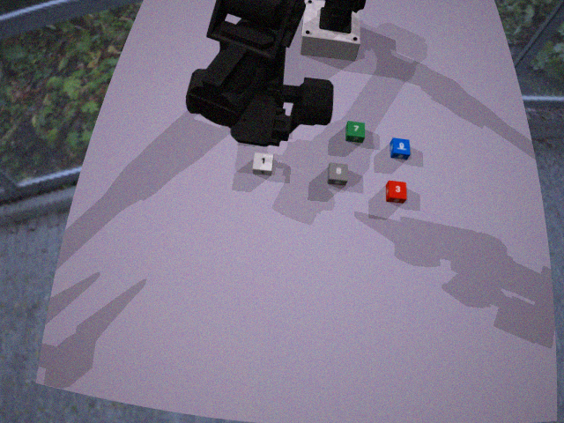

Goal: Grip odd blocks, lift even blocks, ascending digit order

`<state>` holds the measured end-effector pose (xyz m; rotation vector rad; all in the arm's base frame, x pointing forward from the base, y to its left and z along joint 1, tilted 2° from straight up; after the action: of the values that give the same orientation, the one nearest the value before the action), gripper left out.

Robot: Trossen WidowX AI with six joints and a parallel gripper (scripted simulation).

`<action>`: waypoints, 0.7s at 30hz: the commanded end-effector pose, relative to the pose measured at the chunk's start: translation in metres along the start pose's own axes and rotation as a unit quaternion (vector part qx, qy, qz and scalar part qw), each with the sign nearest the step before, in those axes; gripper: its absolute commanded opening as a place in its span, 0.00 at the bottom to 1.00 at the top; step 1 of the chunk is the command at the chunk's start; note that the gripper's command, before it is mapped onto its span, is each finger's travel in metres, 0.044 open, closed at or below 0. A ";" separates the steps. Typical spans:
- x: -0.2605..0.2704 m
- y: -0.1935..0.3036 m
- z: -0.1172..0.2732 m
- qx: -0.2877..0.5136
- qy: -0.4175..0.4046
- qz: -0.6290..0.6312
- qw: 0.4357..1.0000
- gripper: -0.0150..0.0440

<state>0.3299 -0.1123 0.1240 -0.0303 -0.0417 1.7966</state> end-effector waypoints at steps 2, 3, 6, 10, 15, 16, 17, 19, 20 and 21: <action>0.000 0.000 0.000 0.000 -0.001 0.002 1.000 0.93; 0.000 0.002 0.000 0.000 -0.001 0.002 1.000 0.93; 0.008 0.025 0.003 0.001 -0.001 0.002 1.000 0.93; 0.024 0.068 0.001 0.003 -0.002 0.002 1.000 0.93; 0.030 0.082 -0.001 0.003 -0.002 0.002 1.000 0.93; 0.030 0.082 -0.001 0.003 -0.002 0.002 1.000 0.93; 0.030 0.082 -0.001 0.003 -0.002 0.002 1.000 0.93; 0.029 0.081 -0.012 0.003 -0.002 0.002 1.000 0.93; 0.029 0.080 -0.025 0.003 -0.002 0.002 1.000 0.93; 0.028 0.080 -0.042 0.003 -0.002 0.002 1.000 0.93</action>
<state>0.2502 -0.1037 0.1111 -0.0480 -0.0436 1.7968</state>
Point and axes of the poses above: the point midway between the two fingers, 35 mm back from their tips, its own z axis back along the fingers, its own x axis across the jaws, y = z × x, the point moved 1 cm from there along z, back along the fingers, and after that the axes turned 12 degrees about z, right-handed, at the moved point
